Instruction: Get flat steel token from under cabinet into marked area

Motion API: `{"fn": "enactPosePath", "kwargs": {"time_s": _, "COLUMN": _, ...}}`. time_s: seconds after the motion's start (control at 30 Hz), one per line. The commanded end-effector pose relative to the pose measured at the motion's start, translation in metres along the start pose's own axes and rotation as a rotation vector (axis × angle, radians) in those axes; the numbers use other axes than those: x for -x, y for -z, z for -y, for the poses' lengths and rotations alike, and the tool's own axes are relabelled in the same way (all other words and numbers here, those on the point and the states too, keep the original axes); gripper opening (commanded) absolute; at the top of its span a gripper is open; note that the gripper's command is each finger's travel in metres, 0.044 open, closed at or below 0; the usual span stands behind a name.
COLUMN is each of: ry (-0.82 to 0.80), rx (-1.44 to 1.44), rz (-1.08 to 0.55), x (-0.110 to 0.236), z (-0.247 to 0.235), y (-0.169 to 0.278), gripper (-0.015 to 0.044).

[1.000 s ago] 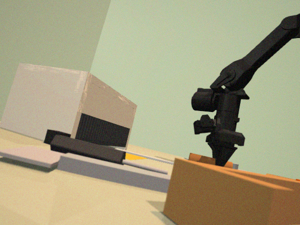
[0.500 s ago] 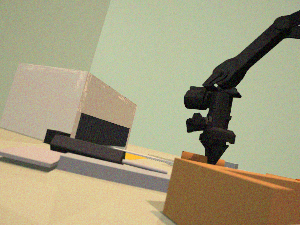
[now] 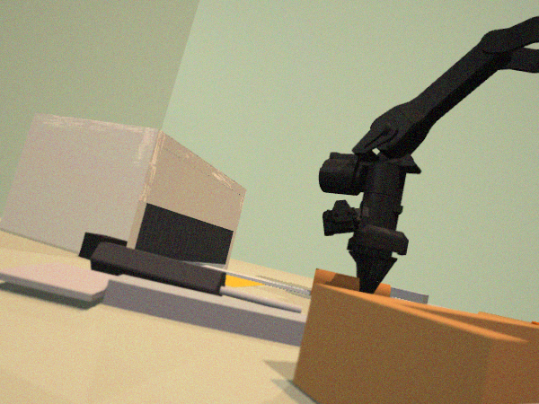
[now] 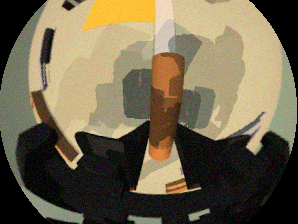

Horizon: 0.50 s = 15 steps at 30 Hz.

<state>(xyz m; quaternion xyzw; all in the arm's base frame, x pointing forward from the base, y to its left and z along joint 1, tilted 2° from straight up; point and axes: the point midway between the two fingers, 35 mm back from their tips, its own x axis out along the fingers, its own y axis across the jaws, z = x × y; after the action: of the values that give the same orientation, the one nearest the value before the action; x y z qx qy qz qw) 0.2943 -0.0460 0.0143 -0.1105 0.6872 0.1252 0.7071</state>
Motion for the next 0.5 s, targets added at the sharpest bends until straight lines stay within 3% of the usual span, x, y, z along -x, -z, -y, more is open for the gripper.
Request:
{"fn": "enactPosePath", "kwargs": {"time_s": 0.0, "ry": 0.003, "rx": -0.004, "rz": -0.001, "x": 0.0, "z": 0.0, "y": -0.006, "gripper": 0.0}}
{"fn": "enactPosePath", "kwargs": {"time_s": 0.47, "ry": 0.003, "rx": -0.004, "rz": 0.0, "x": 0.001, "z": 0.001, "y": -0.023, "gripper": 0.0}}
